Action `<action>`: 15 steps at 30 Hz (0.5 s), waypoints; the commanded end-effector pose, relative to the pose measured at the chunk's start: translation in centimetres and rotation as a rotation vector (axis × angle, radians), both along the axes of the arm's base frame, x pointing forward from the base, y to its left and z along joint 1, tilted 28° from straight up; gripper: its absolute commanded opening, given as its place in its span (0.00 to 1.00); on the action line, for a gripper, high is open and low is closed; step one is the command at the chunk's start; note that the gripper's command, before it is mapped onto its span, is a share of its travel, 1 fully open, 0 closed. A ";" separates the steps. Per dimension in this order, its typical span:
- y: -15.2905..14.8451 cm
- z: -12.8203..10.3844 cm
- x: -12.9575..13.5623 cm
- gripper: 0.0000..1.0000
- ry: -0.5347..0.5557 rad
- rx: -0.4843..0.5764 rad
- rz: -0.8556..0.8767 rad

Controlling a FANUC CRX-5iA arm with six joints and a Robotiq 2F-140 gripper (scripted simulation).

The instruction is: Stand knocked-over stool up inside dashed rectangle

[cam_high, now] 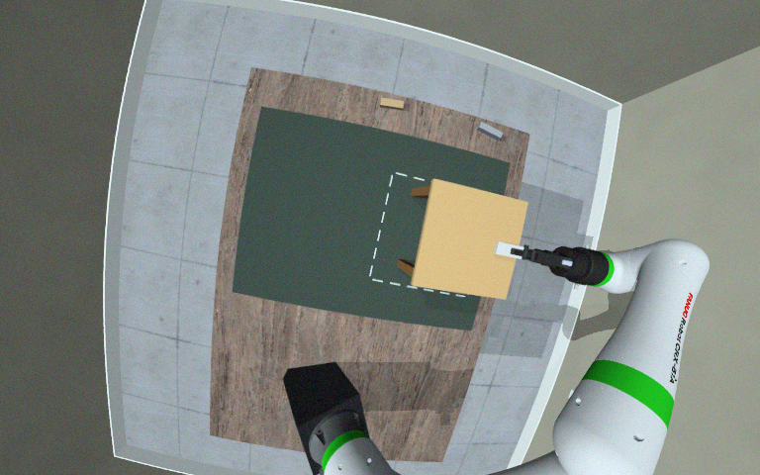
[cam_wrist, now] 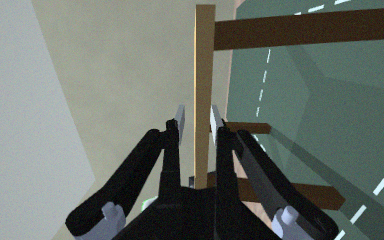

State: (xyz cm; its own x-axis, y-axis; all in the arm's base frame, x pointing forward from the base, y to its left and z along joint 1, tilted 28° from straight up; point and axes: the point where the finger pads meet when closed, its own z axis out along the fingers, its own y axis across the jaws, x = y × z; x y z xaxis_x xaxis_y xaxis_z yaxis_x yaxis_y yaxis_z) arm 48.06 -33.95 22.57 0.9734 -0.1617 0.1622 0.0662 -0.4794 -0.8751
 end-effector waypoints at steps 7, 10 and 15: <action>0.0 0.1 0.0 0.33 -0.001 -0.002 0.000; 0.0 0.1 0.0 0.33 -0.001 -0.002 0.000; -0.4 0.4 -0.2 0.33 -0.001 -0.002 0.000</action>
